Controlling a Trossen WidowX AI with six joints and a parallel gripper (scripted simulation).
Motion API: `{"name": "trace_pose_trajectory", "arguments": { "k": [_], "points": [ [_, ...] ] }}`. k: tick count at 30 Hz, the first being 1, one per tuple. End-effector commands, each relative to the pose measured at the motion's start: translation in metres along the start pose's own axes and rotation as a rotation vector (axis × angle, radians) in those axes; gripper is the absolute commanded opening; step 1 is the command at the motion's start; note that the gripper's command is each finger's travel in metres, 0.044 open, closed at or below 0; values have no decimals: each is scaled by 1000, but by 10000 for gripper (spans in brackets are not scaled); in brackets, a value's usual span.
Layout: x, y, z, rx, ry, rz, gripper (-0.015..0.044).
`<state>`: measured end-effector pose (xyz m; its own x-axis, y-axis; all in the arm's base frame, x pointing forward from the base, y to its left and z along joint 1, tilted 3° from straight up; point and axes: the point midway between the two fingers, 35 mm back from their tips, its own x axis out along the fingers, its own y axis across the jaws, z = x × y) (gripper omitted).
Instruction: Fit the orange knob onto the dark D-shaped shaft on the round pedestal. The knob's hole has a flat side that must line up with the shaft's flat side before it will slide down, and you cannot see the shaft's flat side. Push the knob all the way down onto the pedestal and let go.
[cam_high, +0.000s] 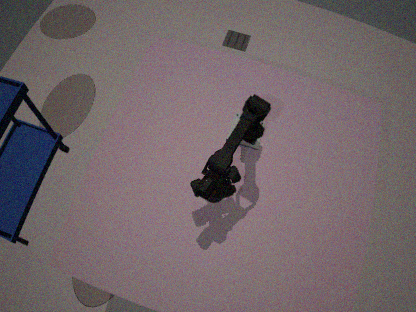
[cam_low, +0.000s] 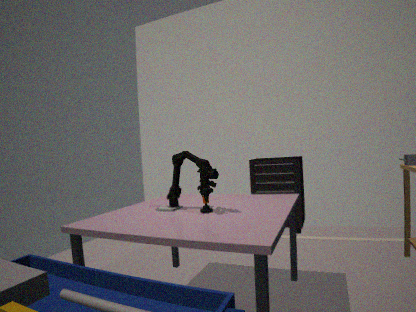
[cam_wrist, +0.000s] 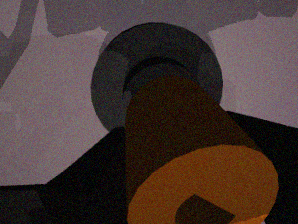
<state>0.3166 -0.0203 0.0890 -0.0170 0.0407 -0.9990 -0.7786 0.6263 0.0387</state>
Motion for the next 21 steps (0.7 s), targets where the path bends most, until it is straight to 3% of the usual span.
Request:
{"name": "trace_pose_trajectory", "arguments": {
  "k": [1,21],
  "points": [
    [0,0,-1,-19,-2,-5,0],
    [3,-1,0,-19,-2,-5,0]
  ]
}}
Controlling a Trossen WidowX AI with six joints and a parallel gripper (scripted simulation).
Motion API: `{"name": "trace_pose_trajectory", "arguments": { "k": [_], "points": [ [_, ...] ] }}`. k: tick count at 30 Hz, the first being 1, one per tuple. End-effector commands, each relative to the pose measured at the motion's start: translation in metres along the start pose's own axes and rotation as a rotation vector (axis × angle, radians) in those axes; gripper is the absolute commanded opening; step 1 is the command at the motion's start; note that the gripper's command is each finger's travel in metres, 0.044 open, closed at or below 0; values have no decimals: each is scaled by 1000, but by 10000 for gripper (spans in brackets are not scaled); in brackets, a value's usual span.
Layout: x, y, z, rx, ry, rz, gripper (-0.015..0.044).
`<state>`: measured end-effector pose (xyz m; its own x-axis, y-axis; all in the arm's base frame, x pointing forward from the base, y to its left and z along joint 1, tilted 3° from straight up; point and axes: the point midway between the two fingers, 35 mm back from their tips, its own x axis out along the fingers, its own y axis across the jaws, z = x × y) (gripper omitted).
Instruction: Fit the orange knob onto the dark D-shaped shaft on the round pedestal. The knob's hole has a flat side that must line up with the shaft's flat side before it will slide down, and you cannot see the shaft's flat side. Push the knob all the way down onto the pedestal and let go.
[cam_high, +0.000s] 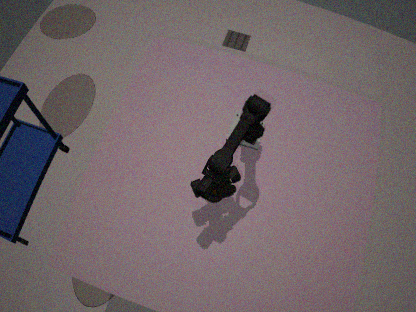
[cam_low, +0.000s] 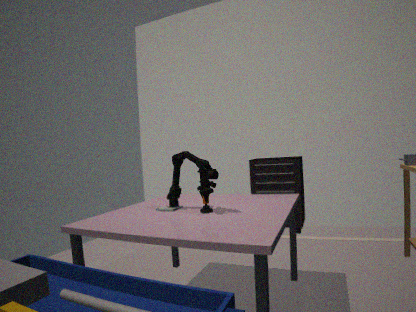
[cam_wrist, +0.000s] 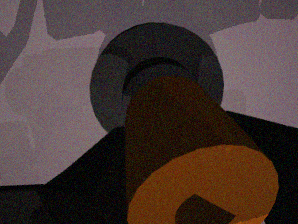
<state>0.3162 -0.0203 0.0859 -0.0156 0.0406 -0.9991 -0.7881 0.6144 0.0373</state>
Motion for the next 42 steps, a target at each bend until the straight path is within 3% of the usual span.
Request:
{"name": "trace_pose_trajectory", "arguments": {
  "k": [1,8,15,42],
  "points": [
    [0,-1,0,-3,-1,-3,0],
    [-5,0,0,-12,-1,-3,0],
    [-6,-2,1,-213,-1,-4,0],
    [-5,-2,1,-222,-1,-4,0]
  ]
}}
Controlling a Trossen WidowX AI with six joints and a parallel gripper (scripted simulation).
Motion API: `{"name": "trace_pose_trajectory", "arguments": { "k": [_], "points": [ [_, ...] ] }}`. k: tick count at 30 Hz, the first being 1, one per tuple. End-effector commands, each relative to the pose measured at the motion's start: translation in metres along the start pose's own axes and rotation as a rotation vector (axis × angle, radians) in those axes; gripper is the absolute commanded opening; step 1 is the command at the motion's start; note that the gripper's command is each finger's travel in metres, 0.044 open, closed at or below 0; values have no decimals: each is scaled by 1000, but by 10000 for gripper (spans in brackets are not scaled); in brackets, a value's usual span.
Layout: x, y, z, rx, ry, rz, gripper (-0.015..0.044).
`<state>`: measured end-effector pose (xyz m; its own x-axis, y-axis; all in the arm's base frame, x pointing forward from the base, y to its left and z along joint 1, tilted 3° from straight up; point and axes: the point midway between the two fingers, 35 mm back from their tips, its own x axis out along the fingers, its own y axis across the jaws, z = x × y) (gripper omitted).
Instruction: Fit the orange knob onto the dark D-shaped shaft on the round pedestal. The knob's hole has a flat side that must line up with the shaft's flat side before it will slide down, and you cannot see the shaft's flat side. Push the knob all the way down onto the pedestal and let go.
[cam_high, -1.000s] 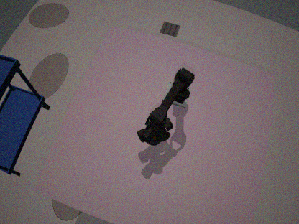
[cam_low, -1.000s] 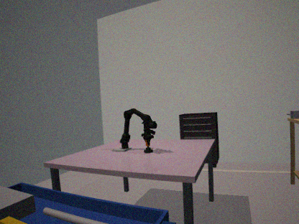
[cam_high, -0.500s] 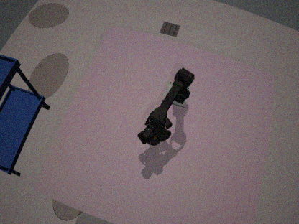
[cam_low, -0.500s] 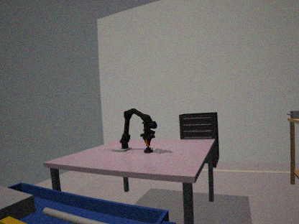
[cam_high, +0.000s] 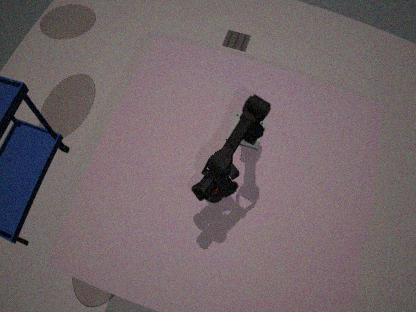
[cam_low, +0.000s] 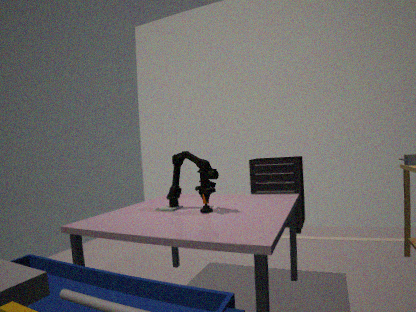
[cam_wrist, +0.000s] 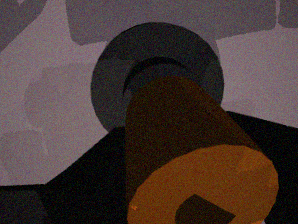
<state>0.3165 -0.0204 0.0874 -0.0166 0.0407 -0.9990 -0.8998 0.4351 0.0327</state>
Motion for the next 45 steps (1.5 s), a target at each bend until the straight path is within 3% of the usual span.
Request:
{"name": "trace_pose_trajectory", "arguments": {
  "k": [1,7,45],
  "points": [
    [-3,-2,0,-27,0,-5,0],
    [-4,-2,1,-211,0,-5,0],
    [-4,-2,1,-290,0,-5,0]
  ]
}}
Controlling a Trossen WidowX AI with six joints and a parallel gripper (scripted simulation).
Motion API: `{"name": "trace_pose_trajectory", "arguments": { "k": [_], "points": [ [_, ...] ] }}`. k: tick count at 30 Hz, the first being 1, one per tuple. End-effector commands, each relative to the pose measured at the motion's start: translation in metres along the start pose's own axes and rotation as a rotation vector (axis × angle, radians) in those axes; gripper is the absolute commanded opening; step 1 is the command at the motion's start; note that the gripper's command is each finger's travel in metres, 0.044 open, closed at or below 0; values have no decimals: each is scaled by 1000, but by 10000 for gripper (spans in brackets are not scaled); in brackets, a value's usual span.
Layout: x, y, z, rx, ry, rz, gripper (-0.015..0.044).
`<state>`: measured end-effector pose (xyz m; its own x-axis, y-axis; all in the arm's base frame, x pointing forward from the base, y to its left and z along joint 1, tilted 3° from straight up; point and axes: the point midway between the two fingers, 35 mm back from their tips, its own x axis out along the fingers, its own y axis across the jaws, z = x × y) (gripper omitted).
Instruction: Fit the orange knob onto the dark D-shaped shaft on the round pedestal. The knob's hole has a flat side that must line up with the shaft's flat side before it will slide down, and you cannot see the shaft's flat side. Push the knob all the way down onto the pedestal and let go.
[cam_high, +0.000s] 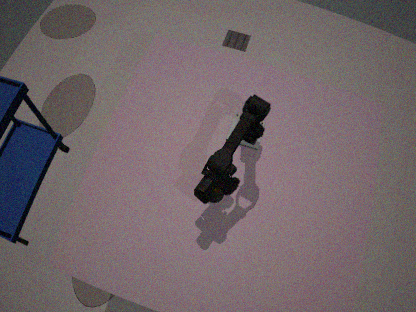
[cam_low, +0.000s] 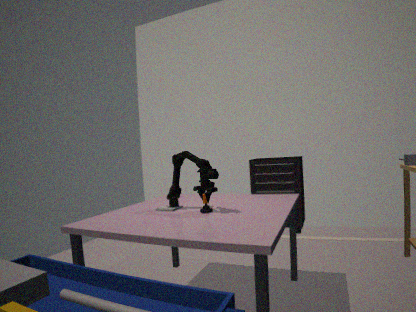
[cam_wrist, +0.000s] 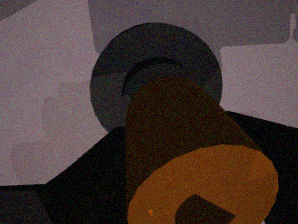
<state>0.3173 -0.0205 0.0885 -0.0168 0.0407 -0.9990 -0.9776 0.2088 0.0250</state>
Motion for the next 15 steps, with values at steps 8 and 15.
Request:
{"name": "trace_pose_trajectory", "arguments": {
  "k": [8,15],
  "points": [
    [-1,-1,0,-180,1,-5,0],
    [3,-1,0,-180,1,-5,0]
  ]
}}
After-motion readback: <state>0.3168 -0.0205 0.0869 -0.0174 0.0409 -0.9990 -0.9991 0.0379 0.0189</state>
